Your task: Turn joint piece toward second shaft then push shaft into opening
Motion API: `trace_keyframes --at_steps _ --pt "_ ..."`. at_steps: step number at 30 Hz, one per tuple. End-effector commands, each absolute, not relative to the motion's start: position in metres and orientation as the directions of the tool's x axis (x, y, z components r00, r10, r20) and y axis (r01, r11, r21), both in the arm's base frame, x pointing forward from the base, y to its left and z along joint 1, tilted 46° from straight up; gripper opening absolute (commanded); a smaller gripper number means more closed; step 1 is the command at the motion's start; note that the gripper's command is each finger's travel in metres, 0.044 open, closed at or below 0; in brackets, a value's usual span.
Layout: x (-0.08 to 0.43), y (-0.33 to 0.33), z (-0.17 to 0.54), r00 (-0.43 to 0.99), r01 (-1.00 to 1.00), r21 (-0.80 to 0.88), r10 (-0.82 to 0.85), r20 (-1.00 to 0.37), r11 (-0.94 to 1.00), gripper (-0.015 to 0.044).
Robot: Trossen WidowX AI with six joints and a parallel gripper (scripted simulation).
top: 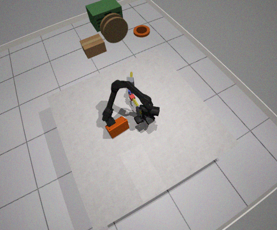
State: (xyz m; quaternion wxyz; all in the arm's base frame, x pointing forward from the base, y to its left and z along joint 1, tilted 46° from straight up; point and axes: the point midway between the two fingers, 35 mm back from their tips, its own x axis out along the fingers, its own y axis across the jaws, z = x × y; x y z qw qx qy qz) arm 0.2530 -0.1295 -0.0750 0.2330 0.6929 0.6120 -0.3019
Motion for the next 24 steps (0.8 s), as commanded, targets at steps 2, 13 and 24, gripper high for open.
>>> trace_keyframes --at_steps 2,13,24 --pt "0.253 -0.13 -0.075 0.067 0.989 -0.048 0.707 -0.704 -0.141 0.0382" --pt "0.253 -0.13 -0.075 0.067 0.989 -0.048 0.707 -0.704 -0.141 0.044" --pt "0.25 -0.151 -0.054 0.069 0.988 -0.048 0.708 -0.703 -0.144 0.044"
